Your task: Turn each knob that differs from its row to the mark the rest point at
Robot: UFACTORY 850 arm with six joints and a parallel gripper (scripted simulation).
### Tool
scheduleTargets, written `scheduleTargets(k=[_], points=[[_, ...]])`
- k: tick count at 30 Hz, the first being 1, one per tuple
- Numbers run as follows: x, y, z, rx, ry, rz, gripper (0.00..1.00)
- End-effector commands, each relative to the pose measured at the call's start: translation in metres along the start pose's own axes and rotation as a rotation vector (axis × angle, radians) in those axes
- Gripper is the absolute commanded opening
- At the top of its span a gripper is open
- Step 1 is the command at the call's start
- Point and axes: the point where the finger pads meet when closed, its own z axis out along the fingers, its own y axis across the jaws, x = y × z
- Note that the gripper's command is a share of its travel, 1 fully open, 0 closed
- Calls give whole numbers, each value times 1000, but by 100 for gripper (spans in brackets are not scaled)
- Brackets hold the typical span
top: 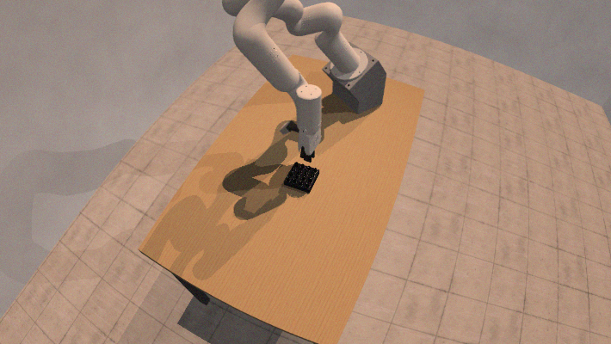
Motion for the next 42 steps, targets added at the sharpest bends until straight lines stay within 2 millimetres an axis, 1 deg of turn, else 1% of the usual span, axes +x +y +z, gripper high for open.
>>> scheduleTargets(k=[1, 12, 23, 42], points=[[0, 0, 0, 1, 0, 0, 19], [0, 0, 0, 1, 0, 0, 19], [0, -1, 5, 0, 1, 0, 19], [0, -1, 24, 0, 1, 0, 19]])
